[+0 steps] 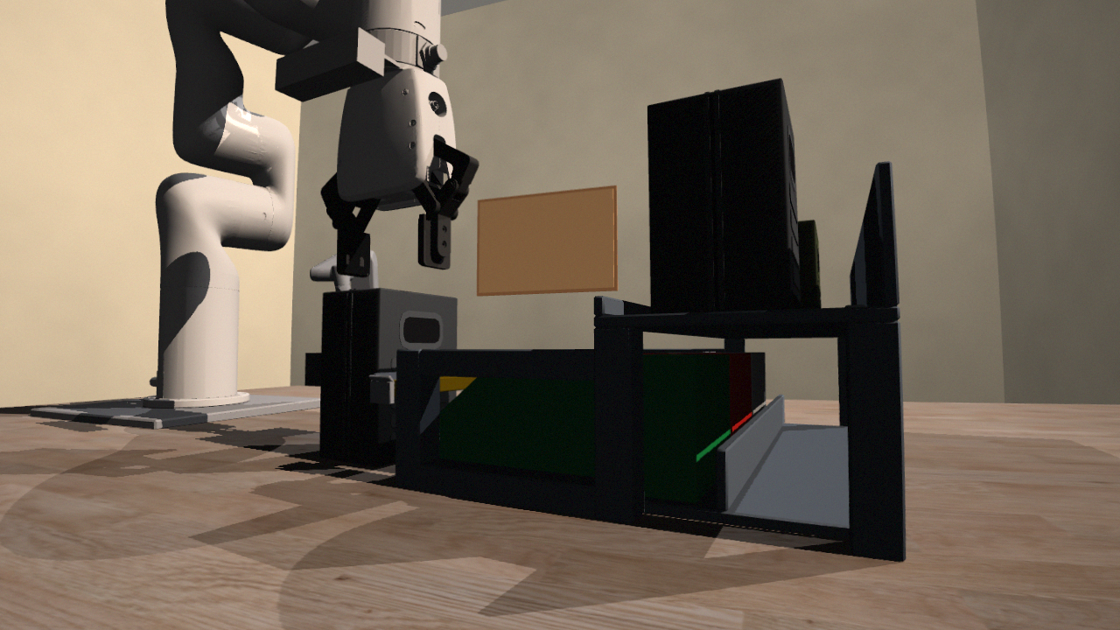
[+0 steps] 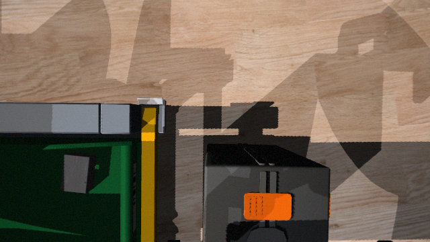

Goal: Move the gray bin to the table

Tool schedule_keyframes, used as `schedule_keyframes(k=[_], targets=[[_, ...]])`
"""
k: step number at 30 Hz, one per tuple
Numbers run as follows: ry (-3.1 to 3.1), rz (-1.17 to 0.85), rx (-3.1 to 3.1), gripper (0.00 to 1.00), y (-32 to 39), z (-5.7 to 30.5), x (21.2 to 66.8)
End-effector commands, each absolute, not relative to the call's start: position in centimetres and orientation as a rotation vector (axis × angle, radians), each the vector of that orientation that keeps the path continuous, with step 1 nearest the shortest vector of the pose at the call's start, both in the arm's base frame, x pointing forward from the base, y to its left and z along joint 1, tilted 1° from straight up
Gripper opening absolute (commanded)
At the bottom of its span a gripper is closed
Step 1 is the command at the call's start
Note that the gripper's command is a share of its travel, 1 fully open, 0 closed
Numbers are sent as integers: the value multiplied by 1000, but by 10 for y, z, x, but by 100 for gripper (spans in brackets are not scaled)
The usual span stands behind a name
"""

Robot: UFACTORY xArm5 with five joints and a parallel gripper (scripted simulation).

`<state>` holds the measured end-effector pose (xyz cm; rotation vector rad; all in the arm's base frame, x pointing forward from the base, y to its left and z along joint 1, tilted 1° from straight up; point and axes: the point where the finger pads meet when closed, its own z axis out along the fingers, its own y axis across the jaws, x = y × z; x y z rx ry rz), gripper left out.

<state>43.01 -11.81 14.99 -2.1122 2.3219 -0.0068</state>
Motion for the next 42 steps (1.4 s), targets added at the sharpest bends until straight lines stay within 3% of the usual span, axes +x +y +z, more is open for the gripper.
schedule_keyframes(k=[1, 42], targets=[[2320, -12, -2111, 100, -118, 152, 431], [2328, -21, -2118, 100, -39, 151, 496]])
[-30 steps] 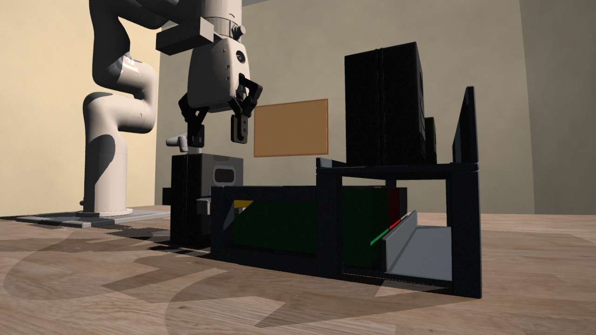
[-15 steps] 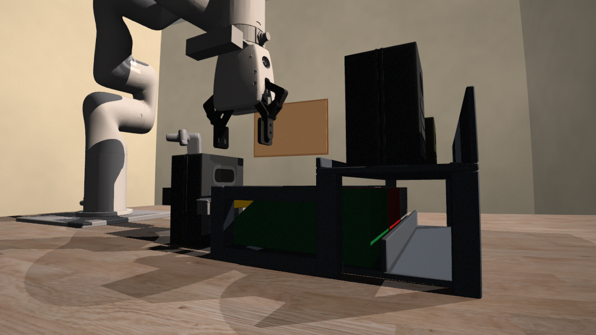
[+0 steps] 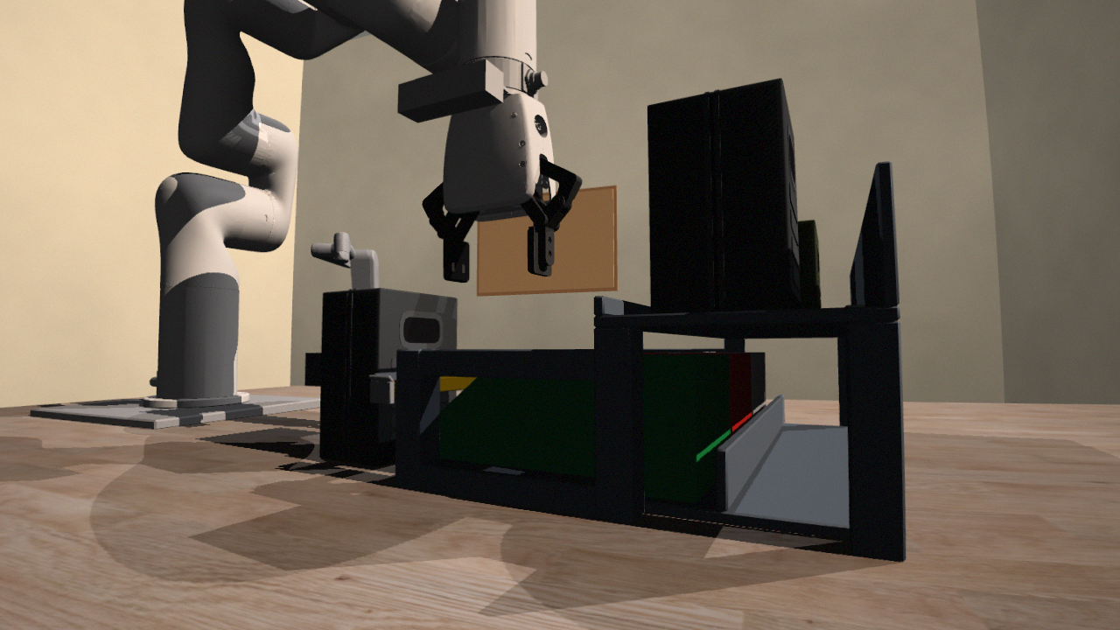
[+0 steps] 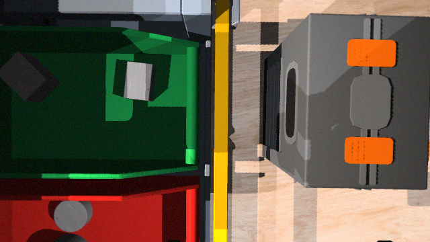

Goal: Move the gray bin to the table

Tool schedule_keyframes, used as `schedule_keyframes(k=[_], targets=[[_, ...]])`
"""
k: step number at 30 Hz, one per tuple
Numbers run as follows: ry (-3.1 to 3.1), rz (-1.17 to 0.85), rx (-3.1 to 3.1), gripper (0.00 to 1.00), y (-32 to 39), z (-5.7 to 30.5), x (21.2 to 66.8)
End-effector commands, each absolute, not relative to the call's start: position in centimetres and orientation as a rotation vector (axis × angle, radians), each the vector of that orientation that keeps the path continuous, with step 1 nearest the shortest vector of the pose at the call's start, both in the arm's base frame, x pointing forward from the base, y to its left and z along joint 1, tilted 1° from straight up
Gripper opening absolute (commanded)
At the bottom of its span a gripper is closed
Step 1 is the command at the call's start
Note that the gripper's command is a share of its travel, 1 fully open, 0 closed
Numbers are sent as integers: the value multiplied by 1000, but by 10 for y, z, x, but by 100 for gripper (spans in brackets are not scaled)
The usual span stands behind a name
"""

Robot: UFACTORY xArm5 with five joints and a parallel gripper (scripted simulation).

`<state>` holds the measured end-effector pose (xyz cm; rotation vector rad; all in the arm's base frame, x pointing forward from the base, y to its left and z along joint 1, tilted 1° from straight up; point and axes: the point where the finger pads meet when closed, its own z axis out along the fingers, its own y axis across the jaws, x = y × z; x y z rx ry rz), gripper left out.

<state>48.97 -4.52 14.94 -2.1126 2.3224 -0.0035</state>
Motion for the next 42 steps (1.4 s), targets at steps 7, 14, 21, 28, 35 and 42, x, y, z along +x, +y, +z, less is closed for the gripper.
schedule_keyframes(k=[7, 14, 21, 28, 35, 42], targets=[[2328, -21, -2118, 100, -25, 151, 508], [2328, -21, -2118, 100, -14, 151, 517], [2328, -21, -2118, 100, -14, 151, 517], [2328, -21, -2118, 100, -14, 151, 517], [2321, -5, -2111, 48, -14, 151, 517], [2321, -5, -2111, 48, -14, 151, 517]])
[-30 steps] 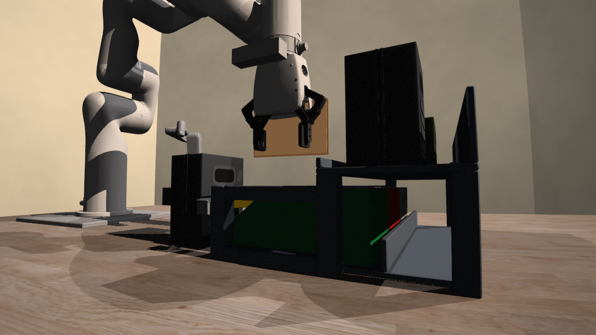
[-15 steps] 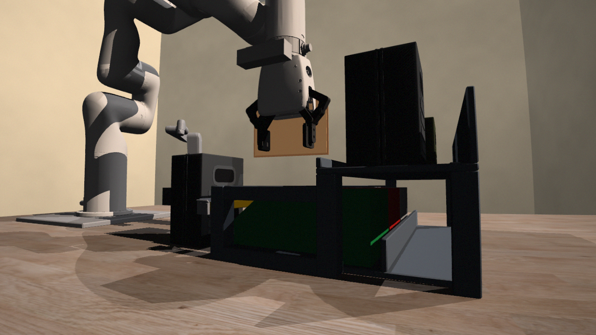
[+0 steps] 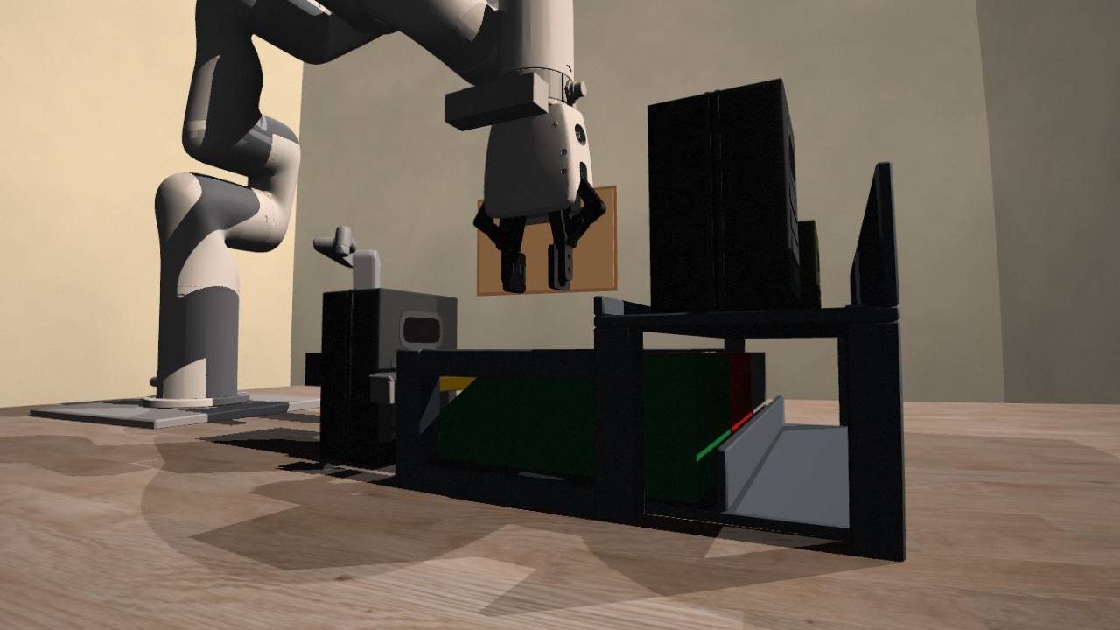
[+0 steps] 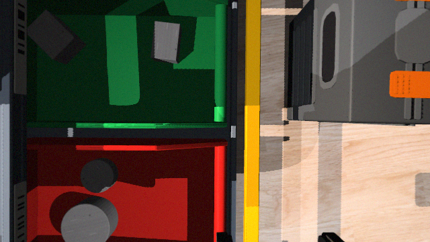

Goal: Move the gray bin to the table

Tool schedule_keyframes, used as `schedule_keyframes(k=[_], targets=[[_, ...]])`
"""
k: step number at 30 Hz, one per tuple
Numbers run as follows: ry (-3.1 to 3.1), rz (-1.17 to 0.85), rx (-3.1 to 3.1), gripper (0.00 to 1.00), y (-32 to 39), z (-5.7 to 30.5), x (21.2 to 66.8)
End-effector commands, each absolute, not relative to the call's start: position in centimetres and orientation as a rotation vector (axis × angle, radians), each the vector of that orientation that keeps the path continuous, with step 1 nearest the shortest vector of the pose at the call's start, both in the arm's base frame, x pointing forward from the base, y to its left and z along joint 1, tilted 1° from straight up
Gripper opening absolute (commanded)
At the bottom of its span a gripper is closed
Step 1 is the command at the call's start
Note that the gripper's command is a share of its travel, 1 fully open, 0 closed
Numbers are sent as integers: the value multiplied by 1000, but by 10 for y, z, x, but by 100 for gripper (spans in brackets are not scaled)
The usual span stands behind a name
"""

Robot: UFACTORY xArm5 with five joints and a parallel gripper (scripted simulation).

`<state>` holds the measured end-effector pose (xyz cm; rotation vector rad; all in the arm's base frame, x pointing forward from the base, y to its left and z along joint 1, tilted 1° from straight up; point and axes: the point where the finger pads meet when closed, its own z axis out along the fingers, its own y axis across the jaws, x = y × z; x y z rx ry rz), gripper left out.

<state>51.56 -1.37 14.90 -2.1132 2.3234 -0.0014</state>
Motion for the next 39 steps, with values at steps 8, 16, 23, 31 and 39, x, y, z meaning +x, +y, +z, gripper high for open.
schedule_keyframes(k=[8, 16, 23, 31, 39], targets=[[2321, -5, -2111, 48, -14, 151, 517], [2321, -5, -2111, 48, -14, 151, 517], [2326, -16, -2116, 48, -14, 149, 517], [2328, -21, -2118, 48, -14, 135, 517], [2328, -21, -2118, 48, -14, 122, 517]])
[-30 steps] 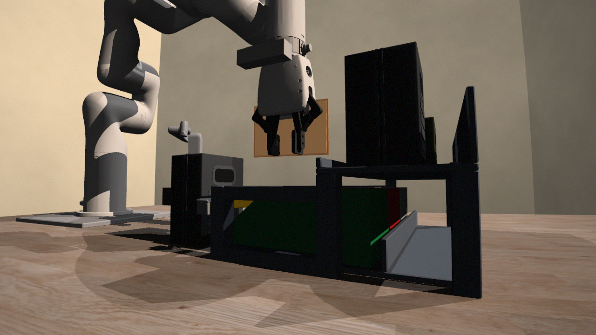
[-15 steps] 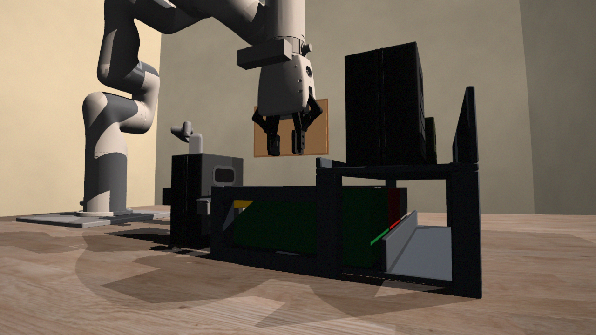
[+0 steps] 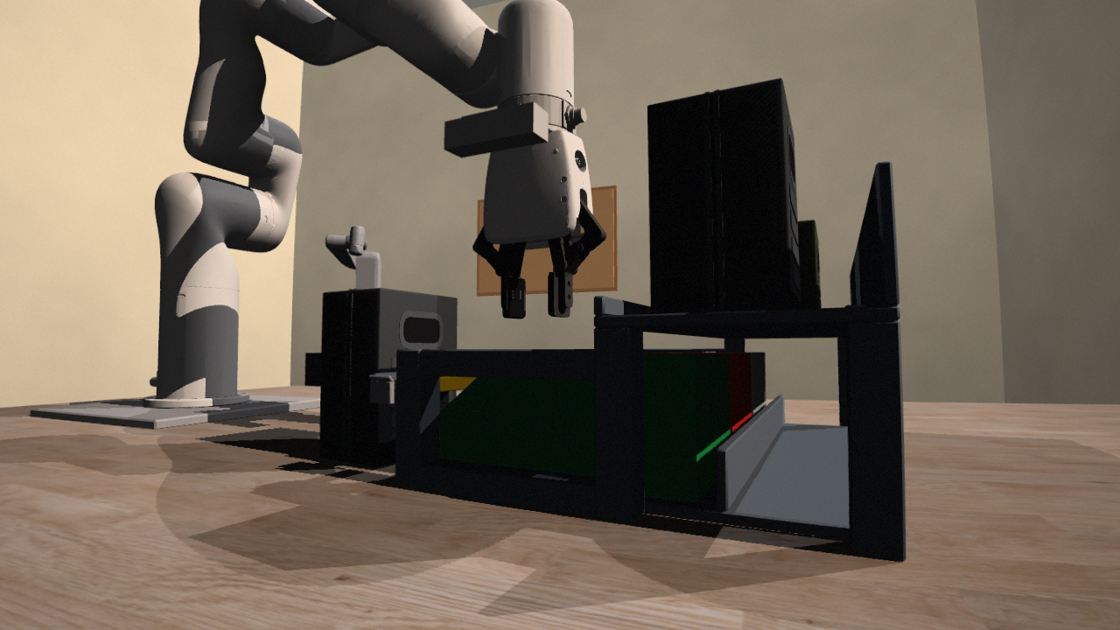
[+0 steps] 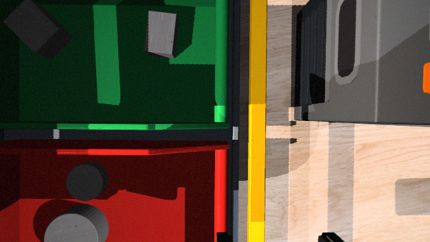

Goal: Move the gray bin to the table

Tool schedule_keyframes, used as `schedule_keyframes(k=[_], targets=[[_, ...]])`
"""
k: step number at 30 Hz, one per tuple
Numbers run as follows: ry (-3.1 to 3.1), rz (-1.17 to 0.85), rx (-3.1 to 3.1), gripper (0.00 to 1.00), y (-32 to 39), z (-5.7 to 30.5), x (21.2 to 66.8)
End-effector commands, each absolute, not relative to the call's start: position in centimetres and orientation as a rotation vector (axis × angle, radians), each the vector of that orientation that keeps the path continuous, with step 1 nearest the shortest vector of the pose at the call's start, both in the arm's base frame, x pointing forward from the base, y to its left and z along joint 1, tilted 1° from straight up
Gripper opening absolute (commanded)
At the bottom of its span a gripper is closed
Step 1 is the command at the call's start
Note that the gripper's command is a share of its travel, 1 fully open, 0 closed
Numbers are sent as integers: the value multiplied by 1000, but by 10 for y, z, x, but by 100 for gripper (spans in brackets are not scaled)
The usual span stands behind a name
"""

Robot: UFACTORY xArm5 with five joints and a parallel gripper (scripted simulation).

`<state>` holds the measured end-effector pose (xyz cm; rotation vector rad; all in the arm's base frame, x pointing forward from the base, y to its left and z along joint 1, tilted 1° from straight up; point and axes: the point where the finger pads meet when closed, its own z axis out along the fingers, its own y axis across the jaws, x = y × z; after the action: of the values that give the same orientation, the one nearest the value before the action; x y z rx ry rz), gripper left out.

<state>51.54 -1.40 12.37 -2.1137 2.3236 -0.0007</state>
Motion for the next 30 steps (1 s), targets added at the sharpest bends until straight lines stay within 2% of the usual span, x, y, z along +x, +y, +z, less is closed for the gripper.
schedule_keyframes(k=[1, 20, 30], targets=[[2328, -21, -2118, 48, -14, 119, 517], [2328, -21, -2118, 48, -14, 89, 517], [2328, -21, -2118, 48, -15, 89, 517]])
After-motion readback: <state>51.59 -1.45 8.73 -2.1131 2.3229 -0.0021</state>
